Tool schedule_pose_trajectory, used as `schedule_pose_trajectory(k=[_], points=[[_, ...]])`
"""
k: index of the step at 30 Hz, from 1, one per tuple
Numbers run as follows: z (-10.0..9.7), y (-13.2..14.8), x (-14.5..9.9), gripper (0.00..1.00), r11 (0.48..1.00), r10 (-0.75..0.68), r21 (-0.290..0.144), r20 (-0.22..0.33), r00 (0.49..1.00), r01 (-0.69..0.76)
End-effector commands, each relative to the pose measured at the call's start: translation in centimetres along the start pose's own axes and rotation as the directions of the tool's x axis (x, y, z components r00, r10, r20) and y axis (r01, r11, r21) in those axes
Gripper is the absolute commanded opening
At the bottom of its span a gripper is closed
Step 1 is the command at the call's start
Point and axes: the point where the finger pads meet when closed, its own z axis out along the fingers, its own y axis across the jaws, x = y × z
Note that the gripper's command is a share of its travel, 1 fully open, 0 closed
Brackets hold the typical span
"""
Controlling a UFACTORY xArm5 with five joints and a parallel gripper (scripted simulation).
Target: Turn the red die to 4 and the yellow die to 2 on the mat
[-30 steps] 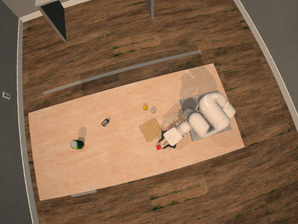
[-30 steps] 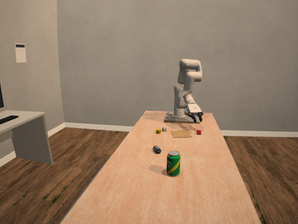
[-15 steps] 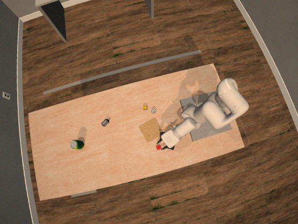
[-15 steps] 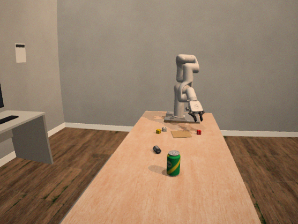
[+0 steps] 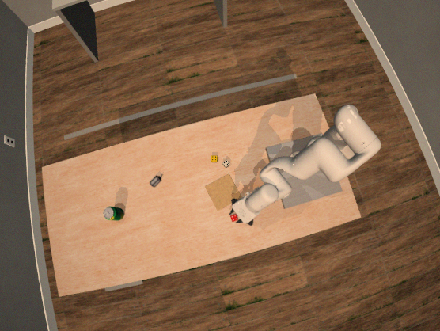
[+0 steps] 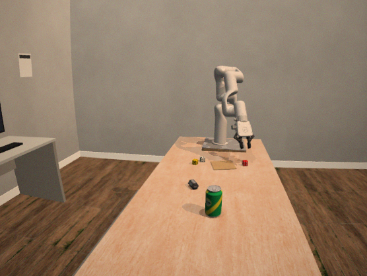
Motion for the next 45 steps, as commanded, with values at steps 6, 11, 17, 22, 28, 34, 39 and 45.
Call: schedule_pose_trajectory(k=[6, 11, 17, 22, 28, 34, 39, 45], points=[[0.3, 0.0, -1.5, 0.47, 1.000, -0.010, 0.001, -0.267, 0.964, 0.010], [0.3, 0.0, -2.1, 0.47, 1.000, -0.014, 0.000, -0.364, 0.931, 0.015], [0.3, 0.0, -2.6, 0.47, 1.000, -0.018, -0.002, -0.446, 0.895, 0.019], [0.3, 0.0, -2.8, 0.47, 1.000, -0.020, -0.003, -0.484, 0.875, 0.021], [0.3, 0.0, -2.8, 1.00, 1.000, -0.020, -0.004, -0.486, 0.874, 0.021], [0.3, 0.0, -2.8, 1.00, 1.000, -0.020, -0.004, -0.486, 0.874, 0.021], [0.6, 0.0, -2.3, 1.00, 1.000, -0.015, -0.001, -0.486, 0.874, 0.016], [2.0, -0.1, -0.2, 1.00, 1.000, 0.006, 0.009, -0.487, 0.874, -0.002]])
